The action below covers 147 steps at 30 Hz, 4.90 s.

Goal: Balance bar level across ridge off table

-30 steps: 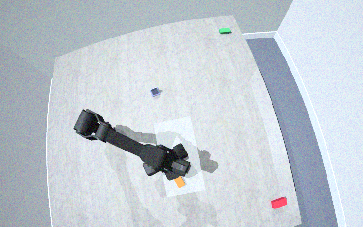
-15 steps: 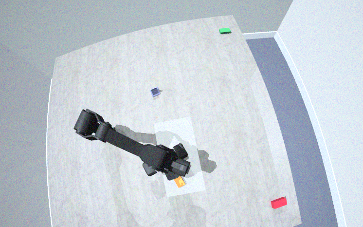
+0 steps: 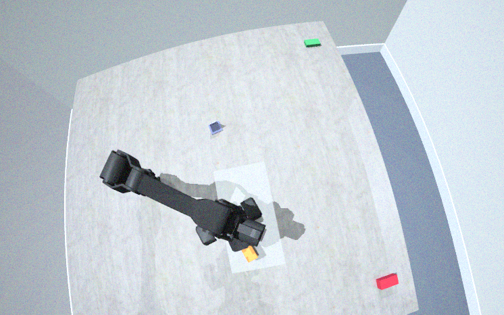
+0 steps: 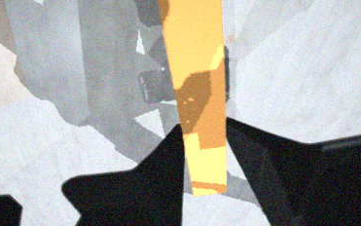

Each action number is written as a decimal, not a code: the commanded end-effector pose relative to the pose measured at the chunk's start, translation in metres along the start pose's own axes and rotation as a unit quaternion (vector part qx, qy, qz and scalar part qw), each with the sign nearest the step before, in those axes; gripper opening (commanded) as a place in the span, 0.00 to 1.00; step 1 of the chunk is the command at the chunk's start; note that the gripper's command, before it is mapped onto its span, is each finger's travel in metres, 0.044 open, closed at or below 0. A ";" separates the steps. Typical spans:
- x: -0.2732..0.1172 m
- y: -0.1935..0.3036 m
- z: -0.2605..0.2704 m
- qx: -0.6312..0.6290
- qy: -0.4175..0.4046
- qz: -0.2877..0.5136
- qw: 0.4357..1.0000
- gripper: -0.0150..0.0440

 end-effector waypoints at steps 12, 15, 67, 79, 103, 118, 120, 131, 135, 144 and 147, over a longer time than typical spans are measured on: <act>-0.039 0.001 -0.001 -0.002 0.000 -0.003 1.000 0.25; -0.047 0.001 -0.002 -0.002 0.000 -0.003 1.000 0.25; -0.060 0.159 0.083 0.023 -0.004 0.006 1.000 0.25; -0.061 0.206 0.090 0.029 -0.004 0.008 1.000 0.25; -0.064 0.301 0.083 0.042 -0.003 0.013 0.999 0.25; -0.066 0.357 0.066 0.050 -0.002 0.016 0.999 0.25; -0.066 0.365 0.063 0.051 -0.002 0.016 0.999 0.25; -0.058 0.375 0.059 0.052 -0.002 0.017 0.998 0.25; -0.051 0.376 0.059 0.052 -0.002 0.017 0.998 0.25; -0.036 0.375 0.060 0.052 -0.002 0.017 0.998 0.25; -0.031 0.375 0.060 0.052 -0.002 0.017 0.998 0.25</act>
Point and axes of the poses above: the point midway between the two fingers, 35 mm back from their tips, its own x axis out along the fingers, its own z axis across the jaws, y = z × x, the point moved 9 cm from there along -x, back along the fingers, and after that the axes turned 7 degrees about x, right-handed, at the moved point
